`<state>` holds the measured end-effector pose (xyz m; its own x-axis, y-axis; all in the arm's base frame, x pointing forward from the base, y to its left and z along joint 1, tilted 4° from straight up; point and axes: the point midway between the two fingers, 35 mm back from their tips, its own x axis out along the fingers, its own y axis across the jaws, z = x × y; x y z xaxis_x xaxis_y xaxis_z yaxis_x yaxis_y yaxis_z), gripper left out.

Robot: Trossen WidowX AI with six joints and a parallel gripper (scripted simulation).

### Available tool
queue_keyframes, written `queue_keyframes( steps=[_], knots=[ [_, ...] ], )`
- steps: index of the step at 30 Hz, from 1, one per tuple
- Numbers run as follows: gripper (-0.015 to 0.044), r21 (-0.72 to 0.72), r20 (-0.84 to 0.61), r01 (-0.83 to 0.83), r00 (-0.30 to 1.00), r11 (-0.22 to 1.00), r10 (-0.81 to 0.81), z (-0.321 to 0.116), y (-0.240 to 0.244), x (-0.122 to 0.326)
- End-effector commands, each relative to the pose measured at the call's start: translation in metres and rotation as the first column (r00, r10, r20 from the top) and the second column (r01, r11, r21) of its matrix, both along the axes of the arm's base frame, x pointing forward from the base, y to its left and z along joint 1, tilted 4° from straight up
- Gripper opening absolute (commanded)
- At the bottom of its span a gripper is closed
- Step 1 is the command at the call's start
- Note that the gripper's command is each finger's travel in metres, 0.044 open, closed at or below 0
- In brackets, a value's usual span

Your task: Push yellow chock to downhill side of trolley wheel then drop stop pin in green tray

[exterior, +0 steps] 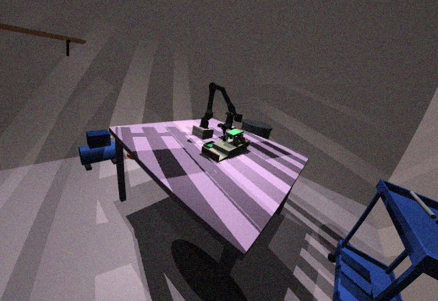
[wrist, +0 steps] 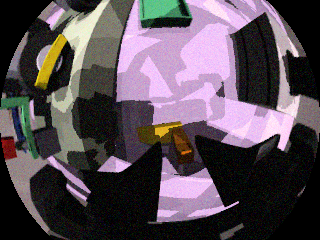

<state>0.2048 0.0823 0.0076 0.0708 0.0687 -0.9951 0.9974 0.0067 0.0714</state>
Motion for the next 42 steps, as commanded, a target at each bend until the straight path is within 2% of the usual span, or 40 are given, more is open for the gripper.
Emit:
queue_keyframes(
  steps=[1, 6, 10, 19, 20, 42],
  knots=[
    [0.019, 0.0, -0.011, 0.003, 1.0, 1.0, -0.003, -0.008, 0.0, -0.002],
    [0.019, 0.0, -0.011, 0.003, 1.0, 1.0, -0.003, -0.012, 0.0, -0.002],
    [0.0085, -0.001, -0.002, 0.0, 1.0, 1.0, 0.0, -0.008, 0.0, 0.0],
    [0.0025, -0.001, -0.002, 0.0, 1.0, 1.0, 0.0, -0.008, 0.0, 0.0],
    [0.0, -0.001, -0.003, 0.0, 1.0, 1.0, 0.0, -0.008, 0.0, 0.0],
    [0.0, 0.0, -0.01, 0.003, 1.0, 1.0, -0.003, 0.067, -0.008, -0.009]
  ],
)
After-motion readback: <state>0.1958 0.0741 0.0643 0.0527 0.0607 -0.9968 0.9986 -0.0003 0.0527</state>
